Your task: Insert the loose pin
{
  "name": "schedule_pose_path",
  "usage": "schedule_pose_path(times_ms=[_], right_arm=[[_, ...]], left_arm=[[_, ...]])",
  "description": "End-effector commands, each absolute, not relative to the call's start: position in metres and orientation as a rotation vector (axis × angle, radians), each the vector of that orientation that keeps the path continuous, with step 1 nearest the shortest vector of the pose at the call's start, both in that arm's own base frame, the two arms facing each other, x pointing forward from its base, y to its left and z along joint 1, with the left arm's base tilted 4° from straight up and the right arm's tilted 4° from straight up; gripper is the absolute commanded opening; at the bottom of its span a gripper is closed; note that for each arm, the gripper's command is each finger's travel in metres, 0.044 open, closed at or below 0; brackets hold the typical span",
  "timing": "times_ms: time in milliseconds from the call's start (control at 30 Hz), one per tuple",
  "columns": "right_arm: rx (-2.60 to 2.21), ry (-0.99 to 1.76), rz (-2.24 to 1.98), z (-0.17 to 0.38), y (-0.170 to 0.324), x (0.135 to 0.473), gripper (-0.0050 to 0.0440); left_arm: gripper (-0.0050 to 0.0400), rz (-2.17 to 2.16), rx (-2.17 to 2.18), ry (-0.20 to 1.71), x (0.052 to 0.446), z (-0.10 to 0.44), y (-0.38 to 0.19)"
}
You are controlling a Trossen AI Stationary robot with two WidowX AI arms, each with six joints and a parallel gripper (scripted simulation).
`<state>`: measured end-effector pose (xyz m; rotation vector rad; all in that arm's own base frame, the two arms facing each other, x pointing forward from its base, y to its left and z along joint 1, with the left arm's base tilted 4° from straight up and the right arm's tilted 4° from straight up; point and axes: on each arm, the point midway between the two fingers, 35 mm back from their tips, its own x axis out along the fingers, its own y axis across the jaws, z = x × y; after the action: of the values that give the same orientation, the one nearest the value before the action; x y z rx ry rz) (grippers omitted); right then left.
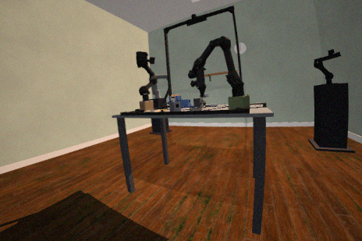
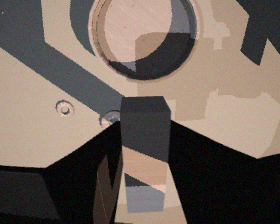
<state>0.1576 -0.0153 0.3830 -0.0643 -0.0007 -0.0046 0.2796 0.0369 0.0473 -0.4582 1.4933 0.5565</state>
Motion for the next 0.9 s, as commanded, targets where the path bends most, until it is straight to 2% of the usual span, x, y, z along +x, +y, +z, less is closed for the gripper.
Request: schedule_pose_path(times_ms=[0, 867], right_arm=[[-0.066, 0.0, 0.0, 0.3827, -0.0146, 0.1575, 0.04], [-0.066, 0.0, 0.0, 0.3827, -0.0146, 0.1575, 0.04]], left_arm=[[0.0, 0.605, -0.506, 1.478, 0.2805, 0.0481, 0.0379], [0.0, 0.883, -0.789, 1.371, 0.2808, 0.0484, 0.0415]])
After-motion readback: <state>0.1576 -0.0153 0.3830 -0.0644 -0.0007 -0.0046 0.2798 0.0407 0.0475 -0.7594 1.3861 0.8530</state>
